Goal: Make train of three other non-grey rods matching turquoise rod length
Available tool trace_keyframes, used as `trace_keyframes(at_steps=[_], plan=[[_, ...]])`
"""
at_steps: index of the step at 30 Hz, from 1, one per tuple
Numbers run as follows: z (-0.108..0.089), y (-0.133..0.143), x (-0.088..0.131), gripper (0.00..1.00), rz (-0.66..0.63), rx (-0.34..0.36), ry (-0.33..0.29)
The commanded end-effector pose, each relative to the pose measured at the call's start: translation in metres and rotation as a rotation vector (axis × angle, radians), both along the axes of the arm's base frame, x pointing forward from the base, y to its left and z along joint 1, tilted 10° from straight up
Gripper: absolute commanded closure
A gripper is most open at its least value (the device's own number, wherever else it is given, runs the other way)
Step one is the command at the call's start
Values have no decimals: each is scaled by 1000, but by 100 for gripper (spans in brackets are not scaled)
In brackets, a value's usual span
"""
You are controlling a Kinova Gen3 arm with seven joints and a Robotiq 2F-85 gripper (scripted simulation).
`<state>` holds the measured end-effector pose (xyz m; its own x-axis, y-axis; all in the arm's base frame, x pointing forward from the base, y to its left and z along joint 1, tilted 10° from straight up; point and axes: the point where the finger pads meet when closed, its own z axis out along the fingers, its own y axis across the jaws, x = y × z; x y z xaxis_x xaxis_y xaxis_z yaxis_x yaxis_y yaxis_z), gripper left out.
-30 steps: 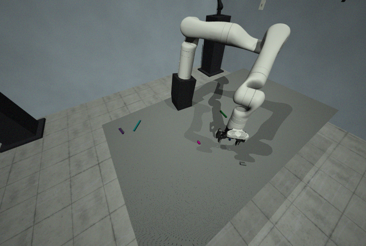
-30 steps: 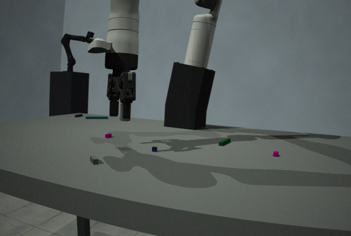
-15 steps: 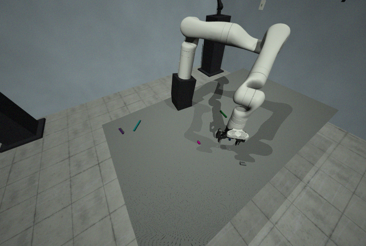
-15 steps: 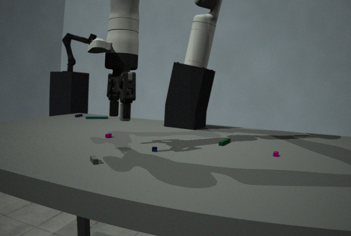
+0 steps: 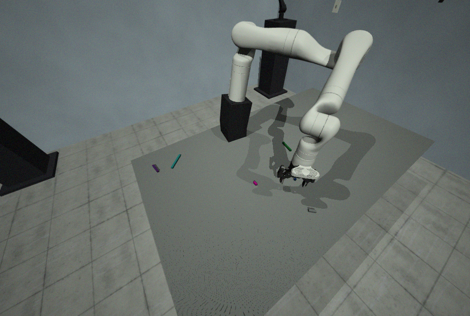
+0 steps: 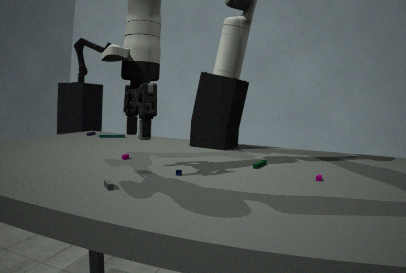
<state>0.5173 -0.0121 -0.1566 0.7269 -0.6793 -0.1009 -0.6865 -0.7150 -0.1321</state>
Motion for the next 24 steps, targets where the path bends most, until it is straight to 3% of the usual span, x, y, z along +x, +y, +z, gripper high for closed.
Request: trace_keyframes(at_steps=[1,24], plan=[[1,0,1,0,0,0,-2],[1,0,1,0,-8,0,-1]])
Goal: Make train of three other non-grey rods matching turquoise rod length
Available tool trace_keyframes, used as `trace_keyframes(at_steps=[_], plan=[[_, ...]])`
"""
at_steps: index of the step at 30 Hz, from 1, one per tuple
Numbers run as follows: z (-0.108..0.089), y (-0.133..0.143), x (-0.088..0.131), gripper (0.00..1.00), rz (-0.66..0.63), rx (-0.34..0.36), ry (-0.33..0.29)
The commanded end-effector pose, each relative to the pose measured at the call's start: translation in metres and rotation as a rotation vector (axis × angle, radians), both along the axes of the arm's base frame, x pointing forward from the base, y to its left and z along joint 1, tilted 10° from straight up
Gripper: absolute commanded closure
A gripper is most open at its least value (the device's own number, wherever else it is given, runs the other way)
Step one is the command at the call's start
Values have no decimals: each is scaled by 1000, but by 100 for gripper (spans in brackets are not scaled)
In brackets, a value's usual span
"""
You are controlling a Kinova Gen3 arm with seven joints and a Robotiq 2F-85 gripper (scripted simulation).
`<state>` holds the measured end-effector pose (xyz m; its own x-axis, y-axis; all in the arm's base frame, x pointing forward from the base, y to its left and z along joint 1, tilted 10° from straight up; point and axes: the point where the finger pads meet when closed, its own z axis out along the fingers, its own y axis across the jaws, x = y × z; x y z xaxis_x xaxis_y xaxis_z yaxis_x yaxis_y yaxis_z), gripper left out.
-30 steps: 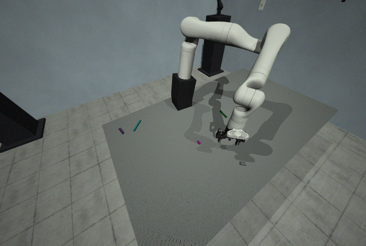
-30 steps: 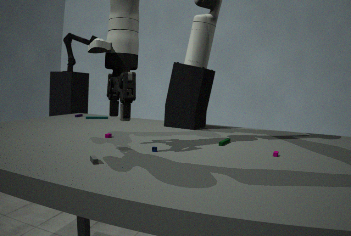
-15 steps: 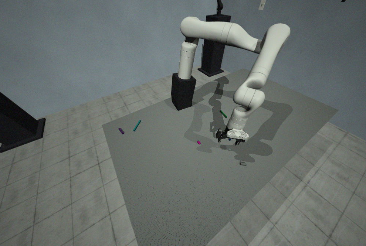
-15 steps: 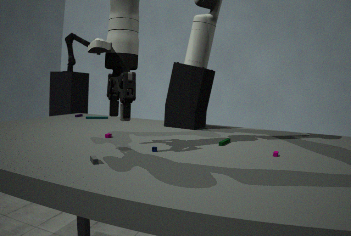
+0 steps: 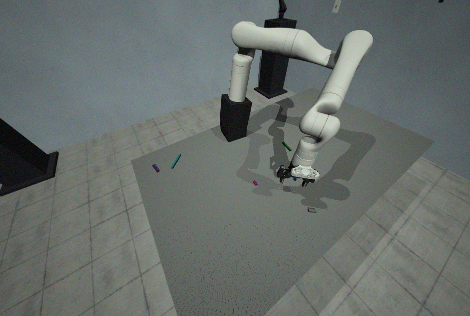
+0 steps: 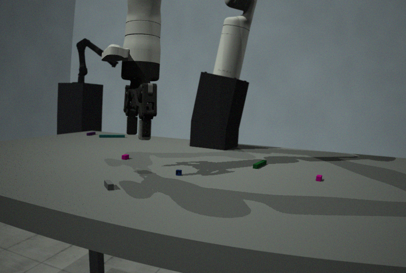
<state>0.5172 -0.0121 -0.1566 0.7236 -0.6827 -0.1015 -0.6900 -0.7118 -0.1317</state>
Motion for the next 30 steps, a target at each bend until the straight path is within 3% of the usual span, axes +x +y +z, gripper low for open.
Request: trace_keyframes(at_steps=[1,13,24,26,30], plan=[[1,0,1,0,-7,0,-1],[1,-1,-2,0,-126,2,18],[1,-1,-9,0,-433,9,67],[1,-1,-9,0,-433,9,67],[1,-2,-12,0,-579,12,91]])
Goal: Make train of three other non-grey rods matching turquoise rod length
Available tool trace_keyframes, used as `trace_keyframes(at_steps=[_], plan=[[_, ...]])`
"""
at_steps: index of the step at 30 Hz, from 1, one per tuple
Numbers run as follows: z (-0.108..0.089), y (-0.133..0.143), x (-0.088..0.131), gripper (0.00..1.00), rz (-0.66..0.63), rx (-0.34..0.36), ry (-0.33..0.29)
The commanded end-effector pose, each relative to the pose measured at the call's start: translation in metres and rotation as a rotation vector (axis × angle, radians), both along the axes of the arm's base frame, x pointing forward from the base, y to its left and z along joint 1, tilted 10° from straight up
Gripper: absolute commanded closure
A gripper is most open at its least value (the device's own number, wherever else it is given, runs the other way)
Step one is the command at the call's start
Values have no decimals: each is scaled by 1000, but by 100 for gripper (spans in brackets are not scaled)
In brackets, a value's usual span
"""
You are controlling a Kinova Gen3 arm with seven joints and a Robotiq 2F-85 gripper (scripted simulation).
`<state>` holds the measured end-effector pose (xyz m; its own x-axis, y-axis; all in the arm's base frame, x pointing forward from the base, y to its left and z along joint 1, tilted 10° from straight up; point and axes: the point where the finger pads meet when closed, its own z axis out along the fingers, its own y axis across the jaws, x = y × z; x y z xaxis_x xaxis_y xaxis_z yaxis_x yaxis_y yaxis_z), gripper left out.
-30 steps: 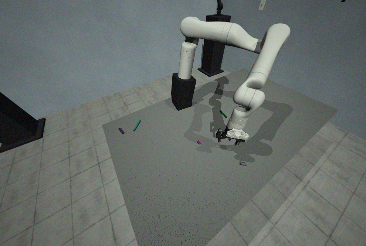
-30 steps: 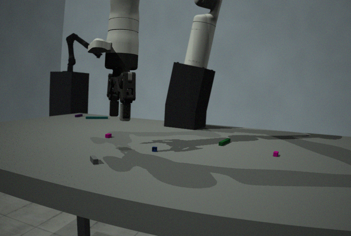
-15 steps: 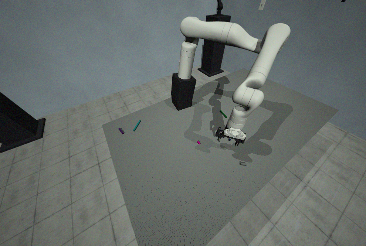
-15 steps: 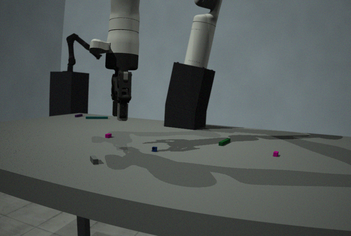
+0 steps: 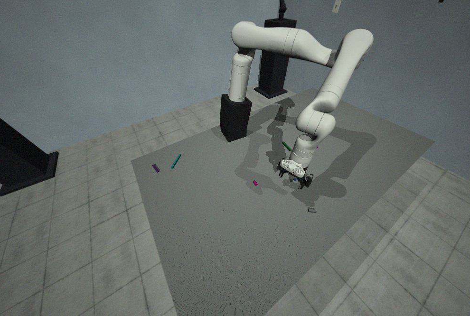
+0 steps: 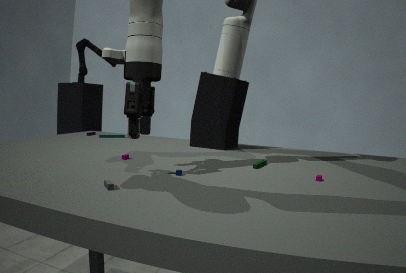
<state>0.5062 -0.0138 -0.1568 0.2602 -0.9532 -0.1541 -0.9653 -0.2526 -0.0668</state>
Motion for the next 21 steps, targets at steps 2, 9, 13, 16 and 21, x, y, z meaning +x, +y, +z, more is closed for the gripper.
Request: trace_keyframes(at_steps=[2,9,13,16,21], plan=[[1,0,-3,0,-116,2,20],[1,0,-10,0,-389,9,66],[1,0,-12,0,-465,10,79],[1,0,-15,0,-573,13,98],[0,0,-19,0,-732,16,125]])
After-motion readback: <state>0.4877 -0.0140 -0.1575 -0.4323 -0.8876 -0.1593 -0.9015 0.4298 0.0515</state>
